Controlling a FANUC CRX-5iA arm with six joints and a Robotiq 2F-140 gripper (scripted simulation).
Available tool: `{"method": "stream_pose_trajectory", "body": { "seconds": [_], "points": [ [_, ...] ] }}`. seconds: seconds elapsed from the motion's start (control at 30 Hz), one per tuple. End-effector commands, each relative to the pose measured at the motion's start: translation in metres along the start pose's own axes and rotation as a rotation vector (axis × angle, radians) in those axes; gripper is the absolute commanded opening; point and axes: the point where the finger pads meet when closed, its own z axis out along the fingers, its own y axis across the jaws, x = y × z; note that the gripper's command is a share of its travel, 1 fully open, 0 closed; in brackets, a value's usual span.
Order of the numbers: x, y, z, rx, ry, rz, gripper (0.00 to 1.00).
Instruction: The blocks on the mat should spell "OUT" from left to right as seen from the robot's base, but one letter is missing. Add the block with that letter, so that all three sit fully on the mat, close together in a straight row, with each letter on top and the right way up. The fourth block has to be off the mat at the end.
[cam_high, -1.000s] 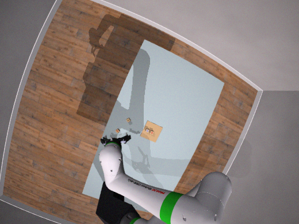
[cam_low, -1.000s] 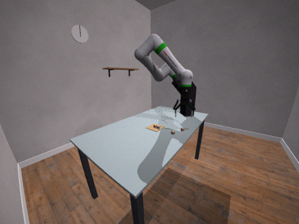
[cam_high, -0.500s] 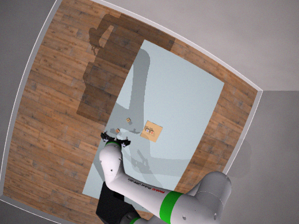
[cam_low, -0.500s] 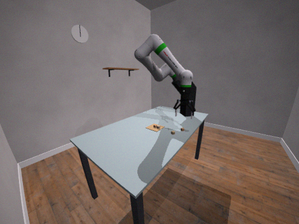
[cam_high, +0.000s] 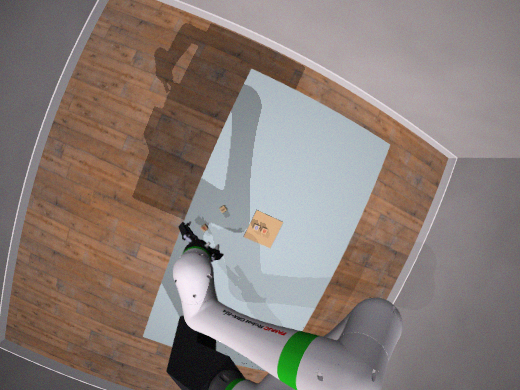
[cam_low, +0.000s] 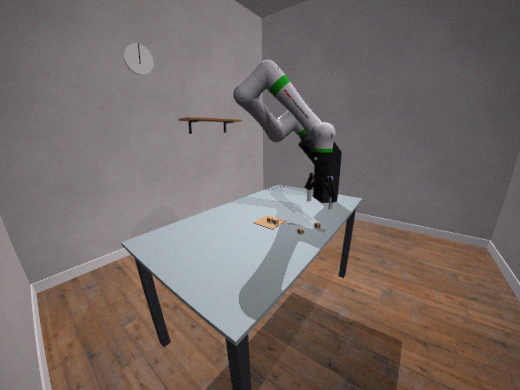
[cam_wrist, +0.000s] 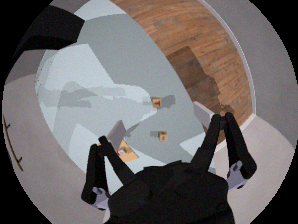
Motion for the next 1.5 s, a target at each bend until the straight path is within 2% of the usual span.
{"method": "stream_pose_trajectory", "body": {
  "seconds": [0.0, 0.53, 0.6, 0.63, 1.1, 1.17, 1.2, 1.47],
  "points": [
    [0.0000, 0.0002, 0.0006, -0.010, -0.013, 0.110, 1.00],
    [-0.0004, 0.0005, 0.0037, -0.013, -0.011, 0.577, 1.00],
    [-0.0004, 0.0005, 0.0037, -0.013, -0.011, 0.577, 1.00],
    [-0.0005, 0.0006, 0.0043, -0.014, -0.010, 0.660, 1.00],
    [-0.0007, 0.0008, 0.0068, -0.017, -0.008, 1.043, 1.00],
    [-0.0007, 0.0008, 0.0068, -0.017, -0.008, 1.043, 1.00],
    [-0.0008, 0.0009, 0.0074, -0.018, -0.007, 1.128, 1.00],
    [-0.0009, 0.0010, 0.0088, -0.019, -0.005, 1.340, 1.00]
  ]
}}
